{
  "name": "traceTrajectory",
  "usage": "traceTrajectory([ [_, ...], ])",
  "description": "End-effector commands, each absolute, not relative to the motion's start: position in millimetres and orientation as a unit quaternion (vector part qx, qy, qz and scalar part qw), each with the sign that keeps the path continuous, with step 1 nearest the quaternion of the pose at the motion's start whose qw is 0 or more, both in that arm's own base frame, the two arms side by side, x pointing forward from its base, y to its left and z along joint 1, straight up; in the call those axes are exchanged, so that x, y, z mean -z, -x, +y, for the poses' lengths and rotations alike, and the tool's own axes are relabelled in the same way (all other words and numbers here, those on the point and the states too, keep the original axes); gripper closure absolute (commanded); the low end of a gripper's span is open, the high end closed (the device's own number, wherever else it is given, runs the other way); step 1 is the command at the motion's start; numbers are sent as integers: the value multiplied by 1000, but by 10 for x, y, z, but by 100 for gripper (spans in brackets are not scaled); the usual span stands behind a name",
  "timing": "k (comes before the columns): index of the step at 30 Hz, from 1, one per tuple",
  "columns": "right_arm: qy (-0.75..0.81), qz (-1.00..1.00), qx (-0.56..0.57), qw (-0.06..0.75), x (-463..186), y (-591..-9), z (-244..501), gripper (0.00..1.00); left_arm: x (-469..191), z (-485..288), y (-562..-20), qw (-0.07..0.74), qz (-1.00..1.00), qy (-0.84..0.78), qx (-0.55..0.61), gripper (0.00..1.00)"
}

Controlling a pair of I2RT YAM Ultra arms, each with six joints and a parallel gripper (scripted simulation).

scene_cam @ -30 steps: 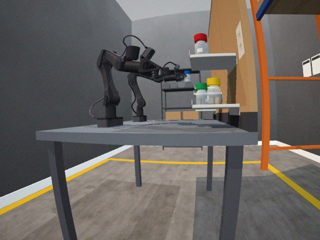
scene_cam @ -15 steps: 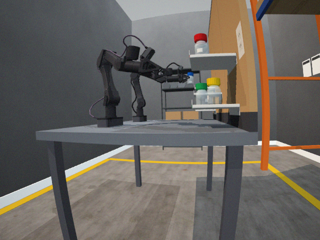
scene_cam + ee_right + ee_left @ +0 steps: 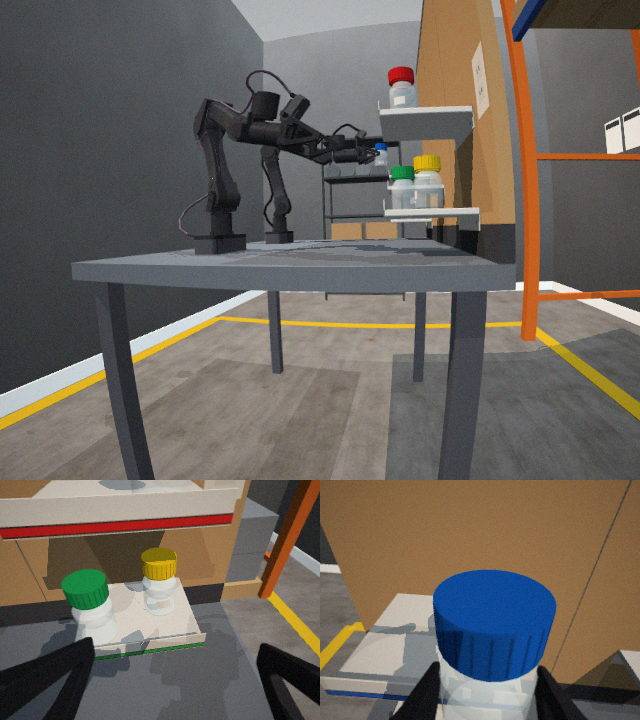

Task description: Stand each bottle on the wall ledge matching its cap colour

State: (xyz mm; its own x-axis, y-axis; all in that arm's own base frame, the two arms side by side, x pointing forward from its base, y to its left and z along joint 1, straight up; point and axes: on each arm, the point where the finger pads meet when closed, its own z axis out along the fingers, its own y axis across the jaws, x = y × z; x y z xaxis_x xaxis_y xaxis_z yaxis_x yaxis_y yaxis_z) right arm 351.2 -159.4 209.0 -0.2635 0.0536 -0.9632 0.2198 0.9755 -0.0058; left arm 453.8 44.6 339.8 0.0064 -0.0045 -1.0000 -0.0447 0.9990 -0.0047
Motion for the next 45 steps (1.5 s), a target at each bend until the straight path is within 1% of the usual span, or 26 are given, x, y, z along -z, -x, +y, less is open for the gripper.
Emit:
traceTrajectory([
  [1,-82,780,83,615,-2241,-3483,-1621,0,-3764,386,-4513,741,671,12,-16,51],
  [7,-82,780,83,615,-2241,-3483,-1621,0,-3760,392,-4640,743,668,12,-18,51],
  [12,-82,780,83,615,-2241,-3483,-1621,0,-3784,391,-4852,748,663,11,-19,51],
  [16,-82,780,83,615,-2241,-3483,-1621,0,-3774,388,-4899,747,664,11,-18,51],
  [27,-82,780,83,615,-2241,-3483,-1621,0,-3786,379,-5291,752,659,9,-19,51],
  [44,-82,780,83,615,-2241,-3483,-1621,0,-3783,373,-5331,752,659,7,-18,51],
  [45,-81,775,87,621,-2283,-3490,-1631,11,-3783,373,-5331,752,659,7,-18,51],
])
